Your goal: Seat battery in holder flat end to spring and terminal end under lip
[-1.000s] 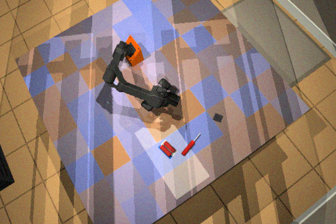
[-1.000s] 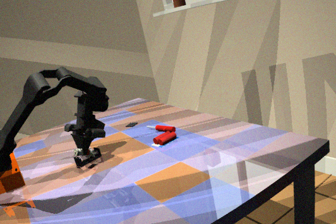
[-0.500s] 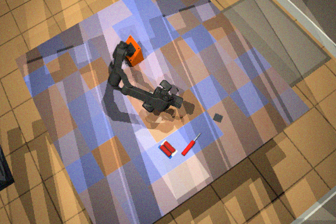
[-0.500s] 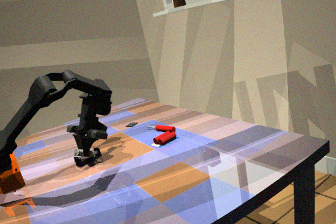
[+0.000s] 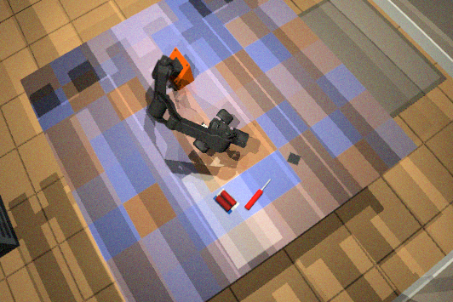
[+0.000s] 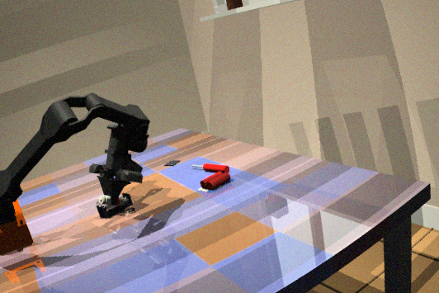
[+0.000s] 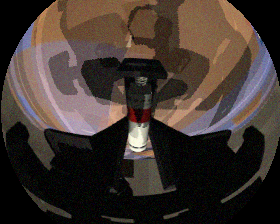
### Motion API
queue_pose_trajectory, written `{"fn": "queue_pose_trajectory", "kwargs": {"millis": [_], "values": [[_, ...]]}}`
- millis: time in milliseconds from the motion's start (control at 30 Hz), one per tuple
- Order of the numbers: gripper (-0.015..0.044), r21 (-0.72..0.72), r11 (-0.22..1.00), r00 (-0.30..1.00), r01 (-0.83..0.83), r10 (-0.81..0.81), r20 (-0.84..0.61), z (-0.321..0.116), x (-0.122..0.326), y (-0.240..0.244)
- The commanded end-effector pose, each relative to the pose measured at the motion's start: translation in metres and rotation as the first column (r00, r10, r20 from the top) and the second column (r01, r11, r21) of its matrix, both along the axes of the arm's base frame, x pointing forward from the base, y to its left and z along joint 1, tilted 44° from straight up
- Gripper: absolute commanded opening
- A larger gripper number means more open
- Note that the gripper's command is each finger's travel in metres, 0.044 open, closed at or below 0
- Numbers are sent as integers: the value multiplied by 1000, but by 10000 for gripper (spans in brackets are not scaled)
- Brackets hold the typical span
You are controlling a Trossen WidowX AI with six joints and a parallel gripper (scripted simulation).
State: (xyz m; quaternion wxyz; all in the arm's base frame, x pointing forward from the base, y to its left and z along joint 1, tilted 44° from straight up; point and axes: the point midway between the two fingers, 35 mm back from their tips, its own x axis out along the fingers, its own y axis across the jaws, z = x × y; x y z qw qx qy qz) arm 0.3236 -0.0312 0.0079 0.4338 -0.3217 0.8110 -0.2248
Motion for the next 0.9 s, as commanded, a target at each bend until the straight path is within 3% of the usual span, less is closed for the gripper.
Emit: {"fn": "queue_pose_trajectory", "kwargs": {"millis": [0, 867], "values": [[81, 4, 1000, 1000, 1, -1, -1, -2, 2, 0], [81, 39, 998, 998, -41, 39, 45, -6, 11, 1]]}}
